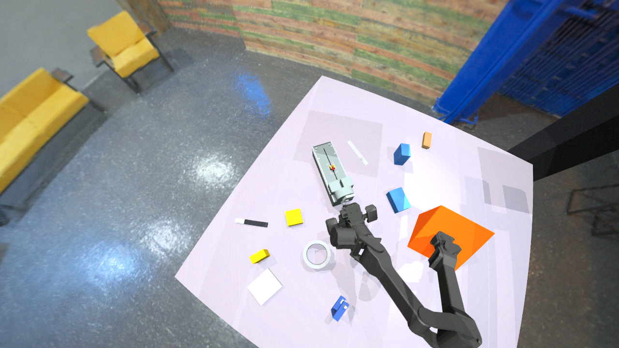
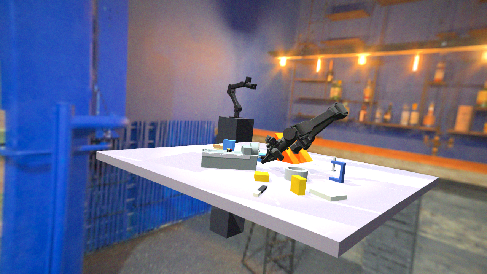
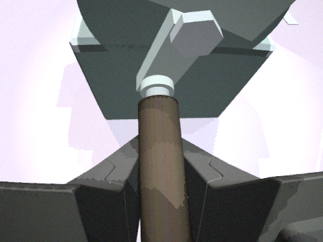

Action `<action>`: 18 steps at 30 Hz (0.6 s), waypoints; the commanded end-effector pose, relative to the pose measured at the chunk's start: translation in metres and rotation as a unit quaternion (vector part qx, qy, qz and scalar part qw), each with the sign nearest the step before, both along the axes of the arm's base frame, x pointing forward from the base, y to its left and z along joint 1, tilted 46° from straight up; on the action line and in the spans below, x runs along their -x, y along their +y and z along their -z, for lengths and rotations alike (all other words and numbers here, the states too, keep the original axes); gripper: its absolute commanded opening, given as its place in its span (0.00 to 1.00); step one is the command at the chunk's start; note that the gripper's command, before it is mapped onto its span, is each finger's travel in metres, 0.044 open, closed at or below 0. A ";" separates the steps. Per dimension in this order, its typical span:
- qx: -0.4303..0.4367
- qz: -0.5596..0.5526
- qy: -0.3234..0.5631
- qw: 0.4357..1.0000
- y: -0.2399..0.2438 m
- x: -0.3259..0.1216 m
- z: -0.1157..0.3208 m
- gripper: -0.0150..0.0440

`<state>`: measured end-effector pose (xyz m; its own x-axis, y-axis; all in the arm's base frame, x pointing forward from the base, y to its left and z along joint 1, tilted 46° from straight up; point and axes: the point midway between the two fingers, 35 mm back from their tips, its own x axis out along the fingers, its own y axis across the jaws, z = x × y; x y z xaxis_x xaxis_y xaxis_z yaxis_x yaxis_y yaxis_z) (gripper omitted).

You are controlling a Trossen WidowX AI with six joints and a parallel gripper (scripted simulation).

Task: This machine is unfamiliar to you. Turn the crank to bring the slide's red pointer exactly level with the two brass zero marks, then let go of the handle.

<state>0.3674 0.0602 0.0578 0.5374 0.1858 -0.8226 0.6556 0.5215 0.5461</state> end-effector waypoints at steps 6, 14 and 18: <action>-0.004 -0.001 -0.011 1.000 0.002 -0.006 -0.008 0.25; -0.004 -0.001 -0.011 1.000 0.002 -0.006 -0.008 0.25; -0.004 -0.001 -0.011 1.000 0.002 -0.006 -0.009 0.25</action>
